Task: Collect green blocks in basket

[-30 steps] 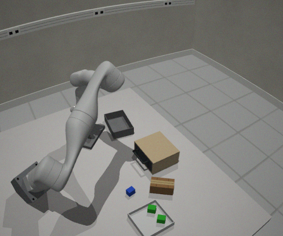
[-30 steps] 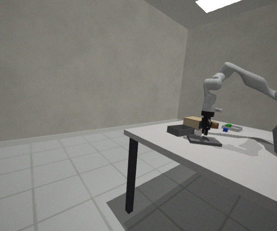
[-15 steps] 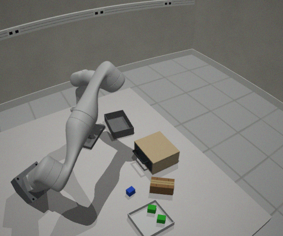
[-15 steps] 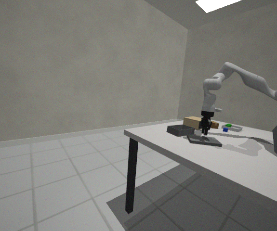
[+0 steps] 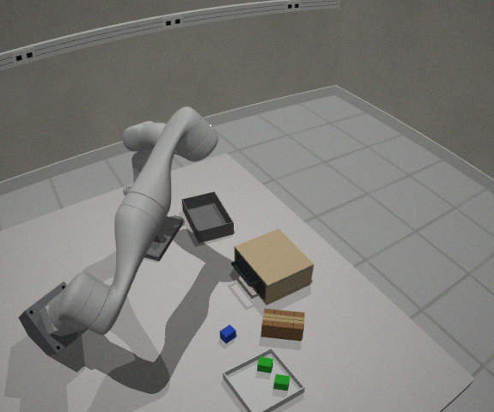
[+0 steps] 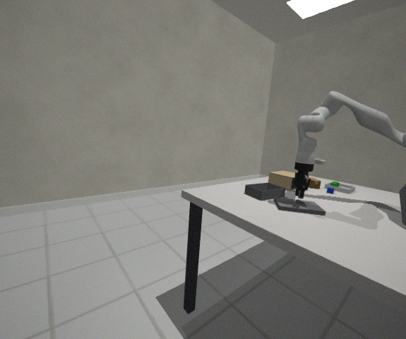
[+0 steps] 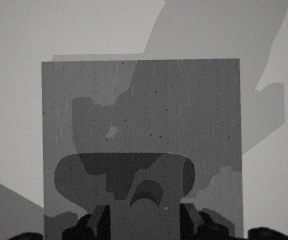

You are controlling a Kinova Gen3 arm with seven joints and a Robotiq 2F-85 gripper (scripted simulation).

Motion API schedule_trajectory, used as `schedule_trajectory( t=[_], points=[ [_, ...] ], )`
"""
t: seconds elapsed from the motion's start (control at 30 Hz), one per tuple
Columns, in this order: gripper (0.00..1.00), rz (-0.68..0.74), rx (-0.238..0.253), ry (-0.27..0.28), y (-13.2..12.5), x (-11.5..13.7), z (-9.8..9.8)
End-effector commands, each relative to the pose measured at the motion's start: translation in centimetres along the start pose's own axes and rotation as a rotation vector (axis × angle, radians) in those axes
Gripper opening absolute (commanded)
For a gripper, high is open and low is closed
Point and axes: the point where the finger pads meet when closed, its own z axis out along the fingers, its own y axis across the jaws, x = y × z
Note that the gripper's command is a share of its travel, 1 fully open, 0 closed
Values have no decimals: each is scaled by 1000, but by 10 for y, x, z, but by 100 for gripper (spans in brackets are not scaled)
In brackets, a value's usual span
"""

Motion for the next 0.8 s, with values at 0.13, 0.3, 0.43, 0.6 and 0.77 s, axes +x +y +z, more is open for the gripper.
schedule_trajectory(
  t=[0.13,0.3,0.43,0.6,0.77],
  points=[
    [48,-3,4,-10,-4,-5,-1],
    [48,-3,4,-10,-4,-5,-1],
    [48,-3,4,-9,-4,-4,0],
    [48,-4,5,-9,-4,-4,1],
    [48,-6,7,-9,-4,-4,4]
  ],
)
